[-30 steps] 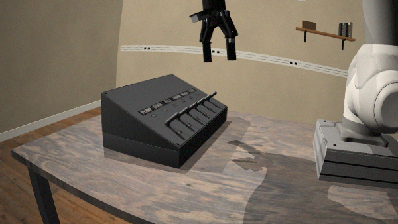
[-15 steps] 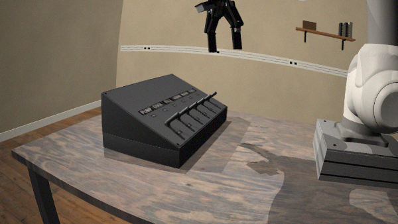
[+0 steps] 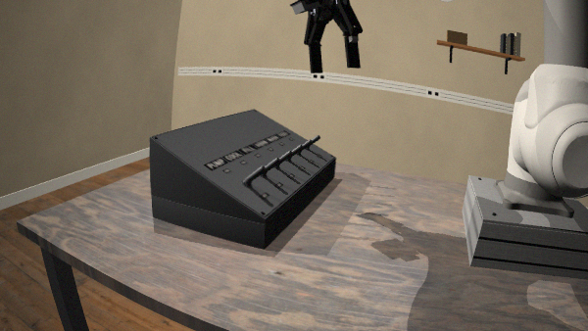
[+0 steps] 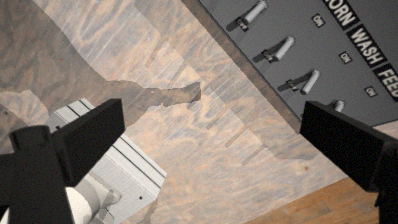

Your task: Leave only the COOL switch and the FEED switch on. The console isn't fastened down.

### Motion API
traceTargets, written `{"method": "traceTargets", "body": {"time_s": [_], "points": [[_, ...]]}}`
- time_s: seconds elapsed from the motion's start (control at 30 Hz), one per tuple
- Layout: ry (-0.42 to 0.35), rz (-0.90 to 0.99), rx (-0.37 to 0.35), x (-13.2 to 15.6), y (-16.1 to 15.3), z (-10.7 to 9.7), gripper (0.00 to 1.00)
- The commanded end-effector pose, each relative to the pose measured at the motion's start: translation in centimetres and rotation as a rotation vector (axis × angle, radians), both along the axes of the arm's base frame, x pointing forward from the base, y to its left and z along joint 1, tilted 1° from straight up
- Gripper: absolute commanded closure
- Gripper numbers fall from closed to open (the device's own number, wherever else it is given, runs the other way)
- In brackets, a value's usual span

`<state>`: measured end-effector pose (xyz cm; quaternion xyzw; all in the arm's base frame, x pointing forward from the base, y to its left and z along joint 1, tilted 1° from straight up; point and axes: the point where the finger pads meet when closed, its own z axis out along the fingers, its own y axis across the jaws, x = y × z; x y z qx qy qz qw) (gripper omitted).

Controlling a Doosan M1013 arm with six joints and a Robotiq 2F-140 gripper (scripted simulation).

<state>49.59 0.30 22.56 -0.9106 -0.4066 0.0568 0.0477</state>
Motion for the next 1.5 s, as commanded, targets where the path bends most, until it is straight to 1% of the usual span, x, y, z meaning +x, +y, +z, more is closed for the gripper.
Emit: {"method": "traceTargets", "body": {"time_s": [0.0, 0.1, 0.2, 0.4, 0.47, 0.5, 0.53, 0.7, 0.9, 0.97, 1.03, 1.1, 1.37, 1.4, 1.47], "points": [[-0.008, -0.013, -0.006, 0.1, 0.2, -0.1, 0.00], [-0.047, -0.081, -0.039, 0.6, 1.2, -1.1, 0.00], [-0.121, -0.196, -0.079, 1.4, 3.0, -2.5, 0.00], [-0.234, -0.357, -0.100, 2.4, 6.0, -4.2, 0.00], [-0.234, -0.357, -0.100, 2.4, 6.0, -4.2, 0.00], [-0.278, -0.418, -0.097, 2.7, 7.2, -4.8, 0.00], [-0.305, -0.456, -0.091, 2.9, 8.1, -5.1, 0.00], [-0.394, -0.584, -0.051, 3.3, 11.1, -6.0, 0.00], [-0.486, -0.742, 0.046, 3.3, 15.6, -6.8, 0.00], [-0.505, -0.785, 0.080, 3.2, 16.9, -6.9, 0.00], [-0.505, -0.785, 0.080, 3.2, 16.9, -6.9, 0.00], [-0.512, -0.803, 0.096, 3.1, 17.5, -6.9, 0.00], [-0.513, -0.805, 0.099, 3.1, 17.6, -7.0, 0.00], [-0.513, -0.805, 0.099, 3.1, 17.6, -7.0, 0.50], [-0.513, -0.805, 0.099, 3.1, 17.6, -7.0, 0.50]]}}
